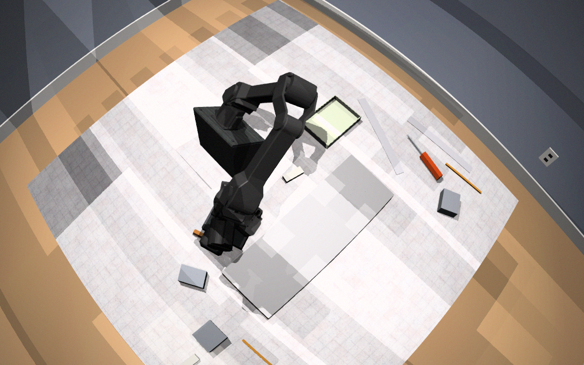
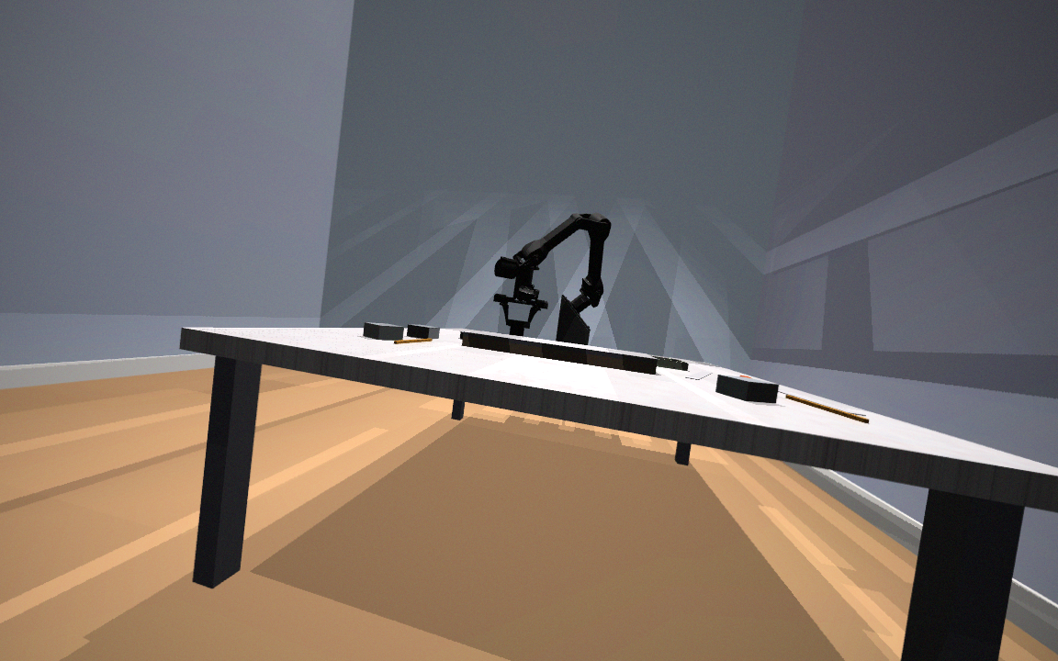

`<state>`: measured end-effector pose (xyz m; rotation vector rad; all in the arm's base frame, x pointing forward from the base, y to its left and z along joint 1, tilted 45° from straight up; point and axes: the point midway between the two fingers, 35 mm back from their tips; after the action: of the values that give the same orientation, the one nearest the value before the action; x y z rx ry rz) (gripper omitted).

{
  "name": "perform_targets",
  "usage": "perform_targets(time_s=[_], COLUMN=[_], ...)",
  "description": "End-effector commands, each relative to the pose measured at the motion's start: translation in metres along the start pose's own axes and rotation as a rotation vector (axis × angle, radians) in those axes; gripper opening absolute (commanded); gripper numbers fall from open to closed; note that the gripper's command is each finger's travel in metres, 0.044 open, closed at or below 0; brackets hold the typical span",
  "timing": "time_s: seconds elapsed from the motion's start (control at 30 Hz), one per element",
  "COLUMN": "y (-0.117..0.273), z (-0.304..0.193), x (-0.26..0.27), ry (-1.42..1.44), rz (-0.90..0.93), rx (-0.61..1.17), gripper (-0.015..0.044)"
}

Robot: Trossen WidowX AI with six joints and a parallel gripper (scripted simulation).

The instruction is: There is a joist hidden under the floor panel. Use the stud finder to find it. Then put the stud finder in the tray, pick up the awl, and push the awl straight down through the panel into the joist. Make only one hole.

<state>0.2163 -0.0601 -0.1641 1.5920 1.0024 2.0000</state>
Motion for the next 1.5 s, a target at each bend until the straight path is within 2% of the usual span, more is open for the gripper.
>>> perform_targets(time_s=[0.0,1.47], y=[0.0001,-0.0021], z=[-0.0005,-0.0013], x=[0.0000,0.0083], ry=[-0.001,-0.019], rz=[-0.019,-0.210], rx=[0.003,-0.023], gripper=[0.0000,0.0000])
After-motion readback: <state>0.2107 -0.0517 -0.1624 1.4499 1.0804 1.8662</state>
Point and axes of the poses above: the point midway between the two fingers, 35 mm back from their tips, its own y axis back along the fingers, its own x axis across the jaws, z = x × y, and after that the axes turned 9 degrees about -y, right-handed
